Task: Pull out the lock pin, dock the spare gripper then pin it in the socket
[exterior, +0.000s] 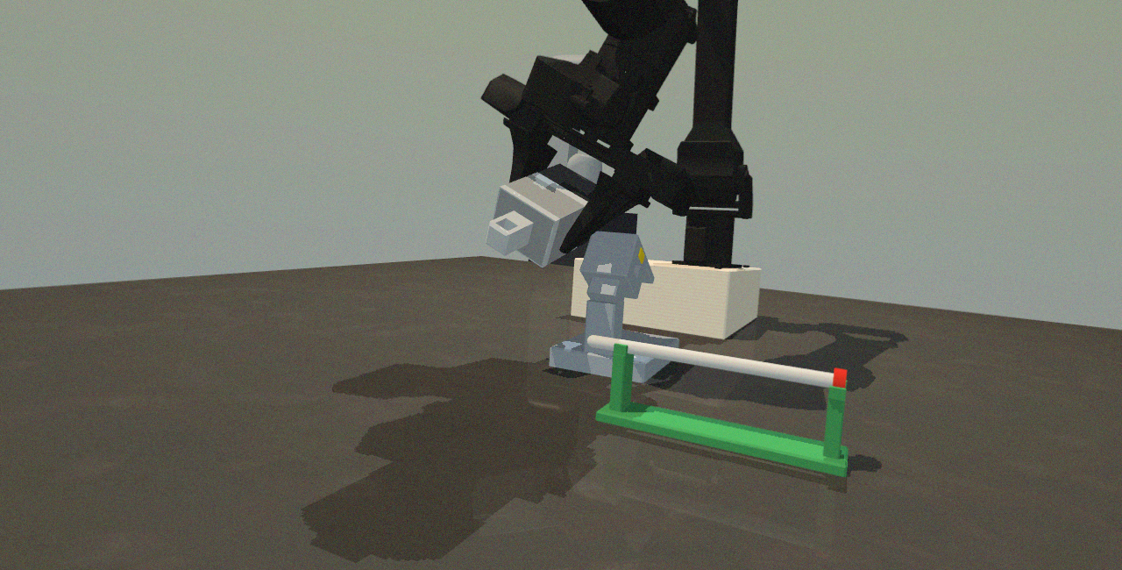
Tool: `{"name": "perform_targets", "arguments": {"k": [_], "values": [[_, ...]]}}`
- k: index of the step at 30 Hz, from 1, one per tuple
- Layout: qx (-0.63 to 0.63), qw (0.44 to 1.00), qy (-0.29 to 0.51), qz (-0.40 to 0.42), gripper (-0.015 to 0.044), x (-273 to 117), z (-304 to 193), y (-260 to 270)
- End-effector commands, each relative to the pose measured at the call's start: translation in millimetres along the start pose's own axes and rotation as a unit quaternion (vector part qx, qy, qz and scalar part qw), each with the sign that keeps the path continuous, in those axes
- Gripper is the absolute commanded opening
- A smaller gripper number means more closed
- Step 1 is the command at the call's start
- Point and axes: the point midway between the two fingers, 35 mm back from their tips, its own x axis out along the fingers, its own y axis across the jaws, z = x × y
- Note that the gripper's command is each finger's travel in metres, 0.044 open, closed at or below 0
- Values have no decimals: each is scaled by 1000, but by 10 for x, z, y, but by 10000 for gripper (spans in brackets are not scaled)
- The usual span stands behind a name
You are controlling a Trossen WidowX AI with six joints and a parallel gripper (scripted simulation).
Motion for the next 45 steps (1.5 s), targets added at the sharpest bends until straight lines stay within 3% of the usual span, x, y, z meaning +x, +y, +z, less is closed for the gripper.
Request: {"name": "perform_targets", "arguments": {"k": [1,26,45], "values": [[-36,999,33,-18,0,4,-191,18],[-206,967,77,-127,0,-230,-474,37],[-406,883,100,-212,0,-571,-689,203]]}}
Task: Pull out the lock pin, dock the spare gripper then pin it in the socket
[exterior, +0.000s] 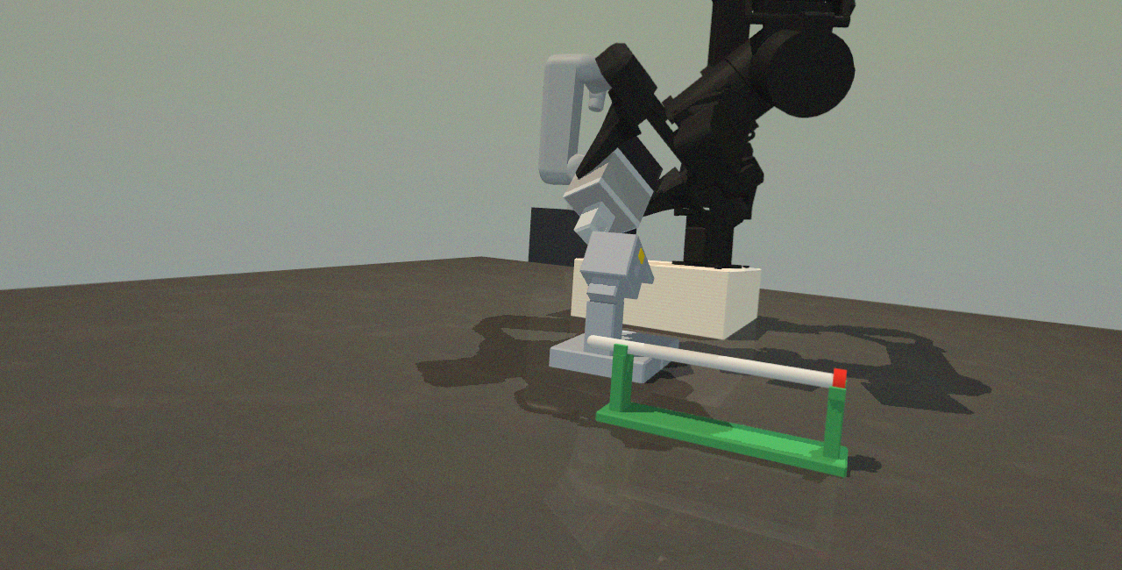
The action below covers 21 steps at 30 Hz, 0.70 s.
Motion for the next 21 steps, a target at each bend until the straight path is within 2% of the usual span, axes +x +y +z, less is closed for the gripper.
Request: {"name": "perform_targets", "arguments": {"k": [1,21], "values": [[-52,998,6,-36,0,-97,-41,8],[-225,963,23,-149,0,-438,-149,47]]}}
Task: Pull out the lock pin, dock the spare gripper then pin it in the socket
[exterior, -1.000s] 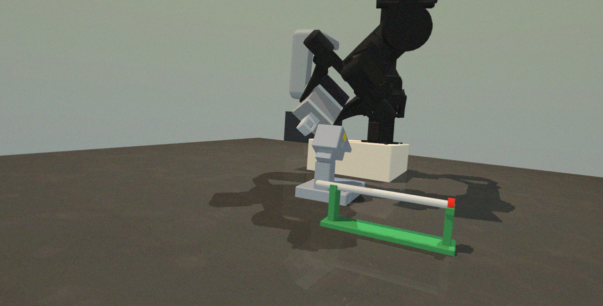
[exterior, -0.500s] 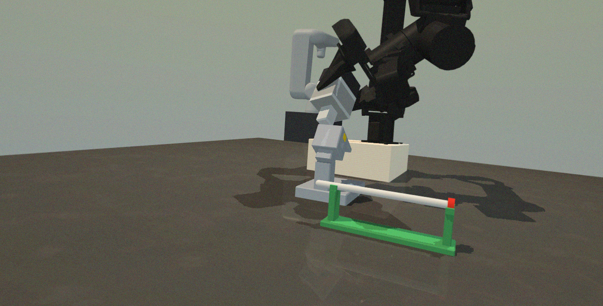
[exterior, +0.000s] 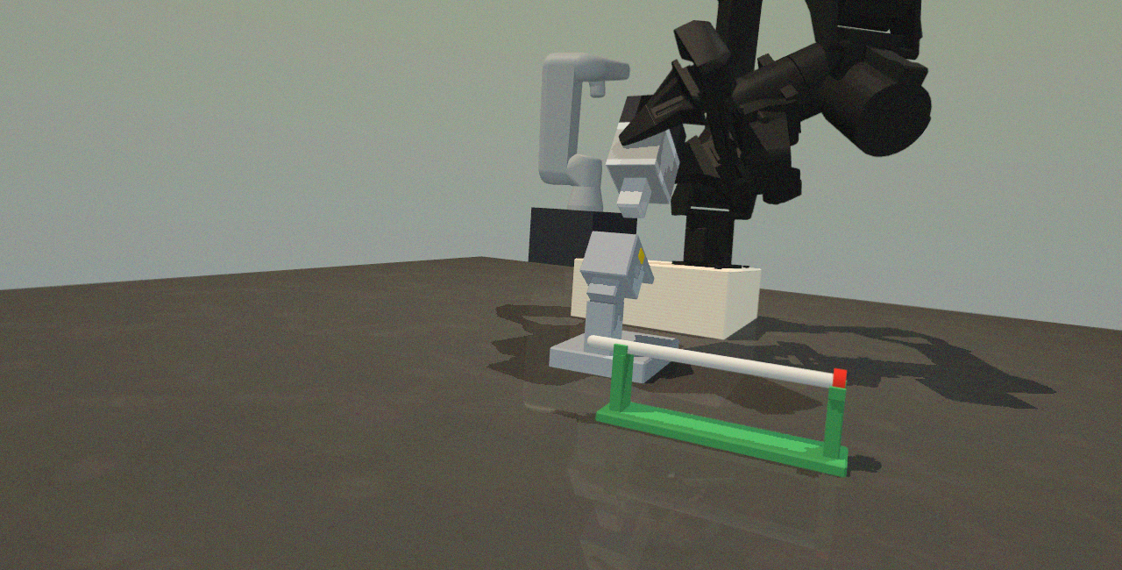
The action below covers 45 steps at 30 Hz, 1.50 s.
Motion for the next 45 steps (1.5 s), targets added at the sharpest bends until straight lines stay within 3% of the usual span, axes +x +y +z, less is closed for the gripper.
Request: {"name": "perform_targets", "arguments": {"k": [1,45], "values": [[-20,1000,5,-19,0,-35,-26,-22],[-10,1000,2,-24,0,247,406,-41]]}}
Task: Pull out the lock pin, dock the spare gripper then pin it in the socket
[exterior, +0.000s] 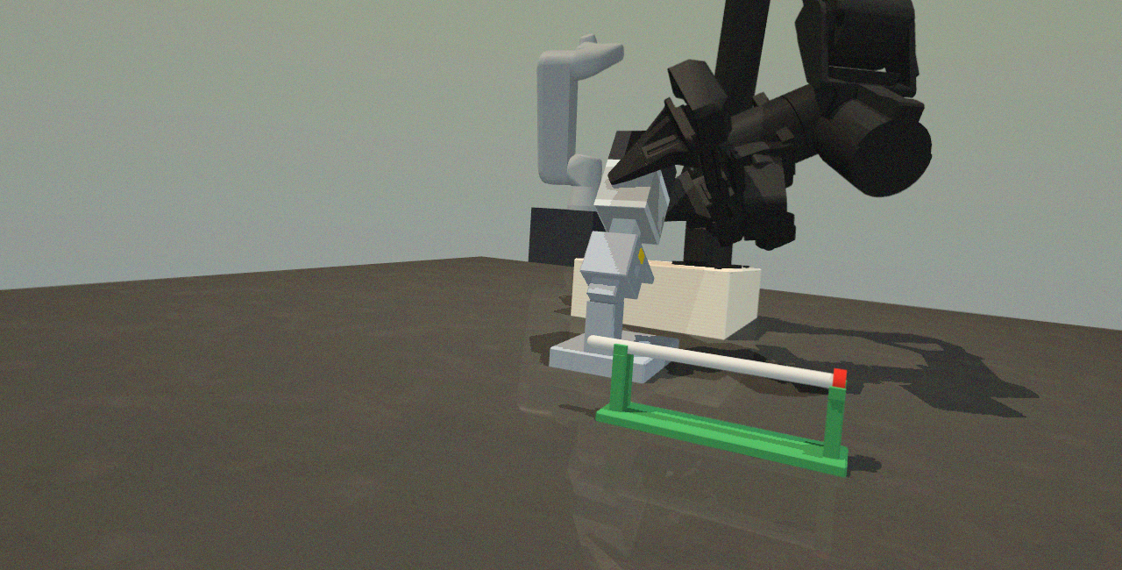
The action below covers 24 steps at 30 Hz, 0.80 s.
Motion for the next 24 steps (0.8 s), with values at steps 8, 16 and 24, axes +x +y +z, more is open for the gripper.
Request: {"name": "perform_targets", "arguments": {"k": [8,16,24], "values": [[0,1000,3,-6,0,81,115,-22],[0,1000,3,-7,0,128,195,-29],[-3,1000,3,-1,0,120,175,2]]}}
